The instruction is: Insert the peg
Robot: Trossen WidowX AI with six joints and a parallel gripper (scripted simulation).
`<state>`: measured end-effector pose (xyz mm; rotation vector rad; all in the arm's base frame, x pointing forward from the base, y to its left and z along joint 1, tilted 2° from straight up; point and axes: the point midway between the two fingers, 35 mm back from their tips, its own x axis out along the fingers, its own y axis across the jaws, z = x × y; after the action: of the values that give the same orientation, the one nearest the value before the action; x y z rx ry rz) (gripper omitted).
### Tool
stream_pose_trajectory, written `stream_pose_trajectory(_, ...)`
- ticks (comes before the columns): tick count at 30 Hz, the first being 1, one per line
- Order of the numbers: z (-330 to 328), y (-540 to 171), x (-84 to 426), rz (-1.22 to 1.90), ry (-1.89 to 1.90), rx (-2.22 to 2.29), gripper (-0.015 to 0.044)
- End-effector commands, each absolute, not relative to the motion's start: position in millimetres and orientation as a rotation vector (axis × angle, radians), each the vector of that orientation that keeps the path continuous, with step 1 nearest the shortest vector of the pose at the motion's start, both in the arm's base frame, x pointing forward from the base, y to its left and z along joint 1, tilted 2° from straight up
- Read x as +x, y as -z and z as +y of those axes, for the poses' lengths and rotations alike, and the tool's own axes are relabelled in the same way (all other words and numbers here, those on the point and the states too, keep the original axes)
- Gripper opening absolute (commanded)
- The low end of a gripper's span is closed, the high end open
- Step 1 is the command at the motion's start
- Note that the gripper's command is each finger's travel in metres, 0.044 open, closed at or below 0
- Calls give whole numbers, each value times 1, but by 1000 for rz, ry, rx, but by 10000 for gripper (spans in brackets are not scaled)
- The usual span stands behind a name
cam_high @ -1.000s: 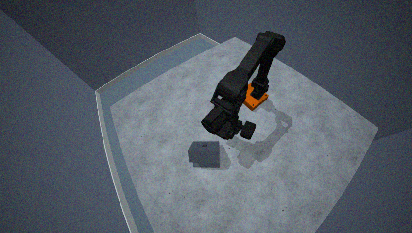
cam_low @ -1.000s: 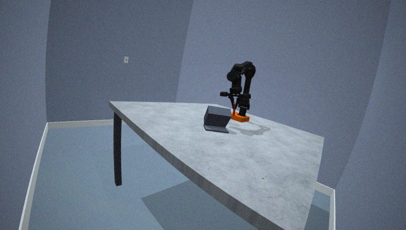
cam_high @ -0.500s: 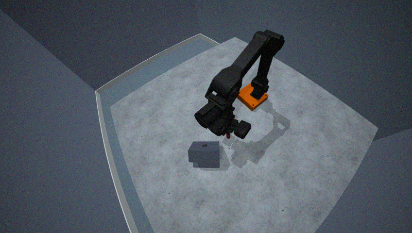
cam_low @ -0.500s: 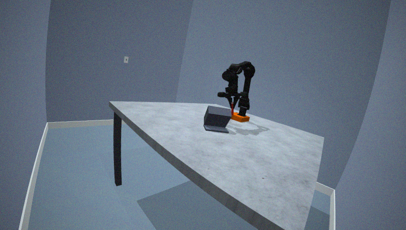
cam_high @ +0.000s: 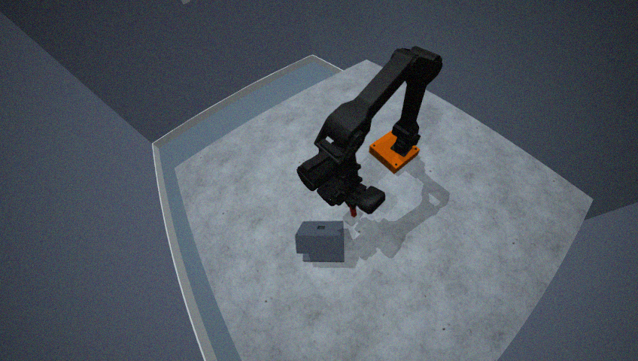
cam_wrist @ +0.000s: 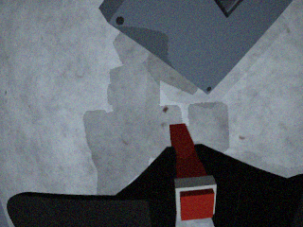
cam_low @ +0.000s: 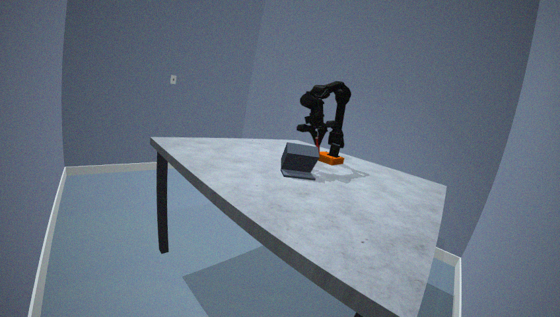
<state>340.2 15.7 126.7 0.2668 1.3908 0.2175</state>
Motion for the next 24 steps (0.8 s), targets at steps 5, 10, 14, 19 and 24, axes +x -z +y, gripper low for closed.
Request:
stream_pose_trajectory(5, 9, -126, 341, 1375, -198, 353, 0)
stream_pose_trajectory(10, 4, -126, 342, 1360, -187, 404, 0)
stream_pose_trajectory(14, 0, -127, 343, 1347, -178, 444, 0)
stream_pose_trajectory(19, -5, -128, 345, 1330, -167, 494, 0)
stream_pose_trajectory(24, -10, -129, 346, 1313, -156, 543, 0)
